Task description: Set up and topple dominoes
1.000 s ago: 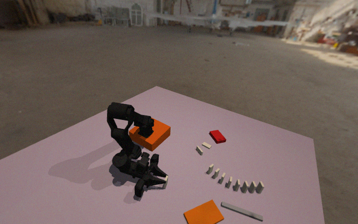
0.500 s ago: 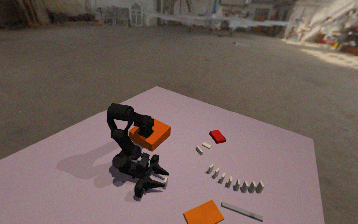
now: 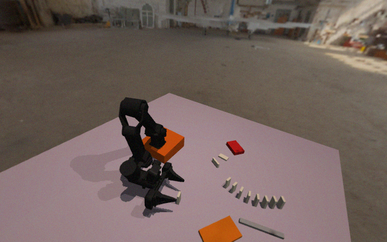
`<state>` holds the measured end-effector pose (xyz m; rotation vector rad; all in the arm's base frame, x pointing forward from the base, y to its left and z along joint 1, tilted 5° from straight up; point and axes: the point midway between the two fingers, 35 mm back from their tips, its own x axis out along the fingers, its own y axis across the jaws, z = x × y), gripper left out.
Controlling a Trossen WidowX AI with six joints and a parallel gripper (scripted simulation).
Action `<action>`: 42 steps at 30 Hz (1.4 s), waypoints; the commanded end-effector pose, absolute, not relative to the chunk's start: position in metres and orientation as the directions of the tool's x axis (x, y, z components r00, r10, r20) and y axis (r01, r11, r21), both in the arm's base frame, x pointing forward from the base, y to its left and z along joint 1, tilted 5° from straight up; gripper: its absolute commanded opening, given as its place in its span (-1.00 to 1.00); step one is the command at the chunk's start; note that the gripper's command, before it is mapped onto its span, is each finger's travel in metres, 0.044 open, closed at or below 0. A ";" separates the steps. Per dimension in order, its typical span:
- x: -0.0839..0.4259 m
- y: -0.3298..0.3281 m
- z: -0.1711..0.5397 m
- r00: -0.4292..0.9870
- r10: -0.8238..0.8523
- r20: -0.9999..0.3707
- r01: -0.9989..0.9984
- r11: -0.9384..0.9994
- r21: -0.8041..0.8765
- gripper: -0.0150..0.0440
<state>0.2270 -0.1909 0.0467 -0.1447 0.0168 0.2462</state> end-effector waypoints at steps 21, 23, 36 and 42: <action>0.322 -0.228 0.051 0.698 0.012 -0.716 -0.013 1.000 0.004 1.00; 0.322 -0.226 0.056 0.642 -0.010 -0.767 -0.020 0.999 -0.030 1.00; 0.281 -0.194 0.096 0.211 -0.100 -0.972 -0.179 0.974 -0.139 1.00; 0.260 -0.181 0.106 0.087 -0.092 -0.992 -0.229 0.967 -0.109 1.00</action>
